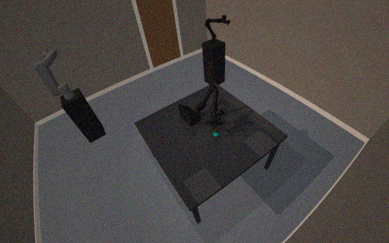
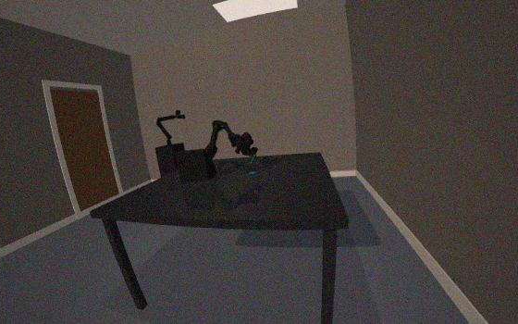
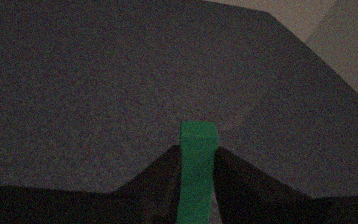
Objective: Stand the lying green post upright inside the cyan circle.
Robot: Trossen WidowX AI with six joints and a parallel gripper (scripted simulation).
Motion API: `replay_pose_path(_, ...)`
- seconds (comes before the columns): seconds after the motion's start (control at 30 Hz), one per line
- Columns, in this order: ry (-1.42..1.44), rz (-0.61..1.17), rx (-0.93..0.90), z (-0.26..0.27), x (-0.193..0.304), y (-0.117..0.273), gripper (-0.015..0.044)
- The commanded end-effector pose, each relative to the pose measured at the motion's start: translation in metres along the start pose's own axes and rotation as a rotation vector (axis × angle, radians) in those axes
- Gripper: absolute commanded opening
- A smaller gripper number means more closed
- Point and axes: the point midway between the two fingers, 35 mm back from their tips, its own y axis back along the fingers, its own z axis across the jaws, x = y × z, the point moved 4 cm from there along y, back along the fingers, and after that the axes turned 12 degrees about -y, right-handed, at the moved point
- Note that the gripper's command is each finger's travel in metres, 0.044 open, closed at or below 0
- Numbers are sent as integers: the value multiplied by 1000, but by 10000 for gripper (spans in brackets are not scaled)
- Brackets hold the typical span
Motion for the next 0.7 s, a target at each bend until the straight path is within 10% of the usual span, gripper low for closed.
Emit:
replay_pose_path(0.0,-14,-25,-11,0,3,3,22)
replay_pose_path(0.67,-80,-145,-76,0,6,16,22)
